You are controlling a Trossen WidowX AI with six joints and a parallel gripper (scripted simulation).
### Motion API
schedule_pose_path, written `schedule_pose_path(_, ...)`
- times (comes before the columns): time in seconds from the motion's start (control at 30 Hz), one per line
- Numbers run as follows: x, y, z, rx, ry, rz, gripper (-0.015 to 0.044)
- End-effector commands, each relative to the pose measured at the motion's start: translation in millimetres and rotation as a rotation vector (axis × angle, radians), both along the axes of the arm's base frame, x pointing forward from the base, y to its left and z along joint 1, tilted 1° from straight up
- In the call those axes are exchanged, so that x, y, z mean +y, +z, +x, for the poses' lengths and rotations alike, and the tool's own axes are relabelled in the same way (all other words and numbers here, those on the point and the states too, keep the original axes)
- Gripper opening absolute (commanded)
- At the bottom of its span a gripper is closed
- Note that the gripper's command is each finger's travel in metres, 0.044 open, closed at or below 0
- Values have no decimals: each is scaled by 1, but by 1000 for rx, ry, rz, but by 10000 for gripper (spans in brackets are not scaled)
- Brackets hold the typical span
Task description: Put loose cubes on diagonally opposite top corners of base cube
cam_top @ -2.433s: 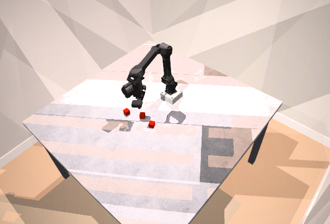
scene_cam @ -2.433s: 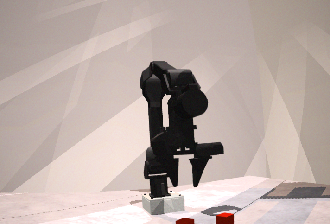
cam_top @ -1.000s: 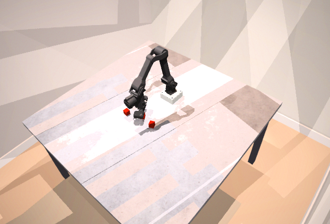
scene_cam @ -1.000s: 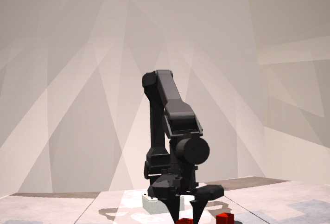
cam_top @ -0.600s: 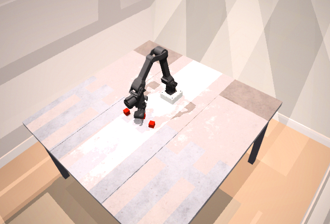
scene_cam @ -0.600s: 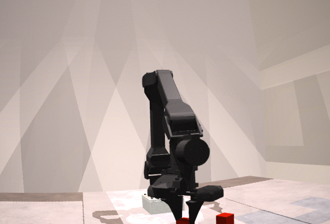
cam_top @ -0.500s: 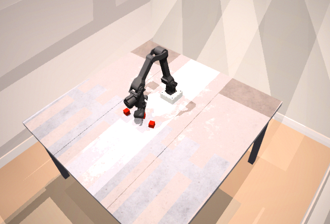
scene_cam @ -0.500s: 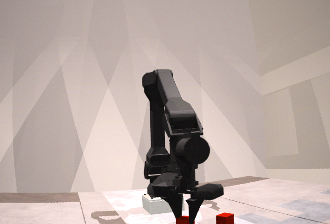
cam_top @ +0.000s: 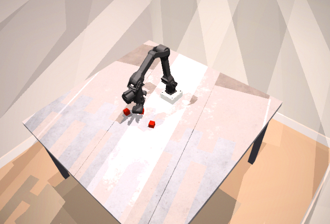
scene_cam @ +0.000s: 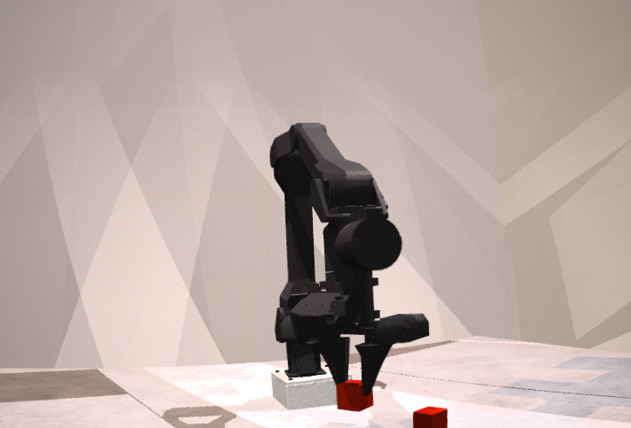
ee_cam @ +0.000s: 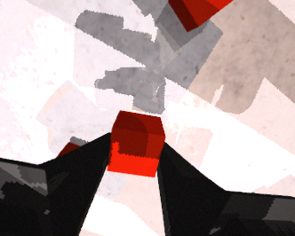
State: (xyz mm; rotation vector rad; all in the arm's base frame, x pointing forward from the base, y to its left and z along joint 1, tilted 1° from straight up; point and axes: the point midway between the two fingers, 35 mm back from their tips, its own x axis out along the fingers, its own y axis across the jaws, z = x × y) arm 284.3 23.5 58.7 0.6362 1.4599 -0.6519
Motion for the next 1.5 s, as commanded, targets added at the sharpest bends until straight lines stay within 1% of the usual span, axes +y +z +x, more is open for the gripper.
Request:
schedule_pose_path(0.0, 0, 15, 1, -9, -2, -2, 105)
schedule_pose_path(0.4, 1, 53, -5, -9, -2, -2, 105)
schedule_pose_path(0.53, 2, 55, -5, -8, 26, -2, 105)
schedule_pose_path(1.47, 67, 31, 5, 5, 1196, -10, 105)
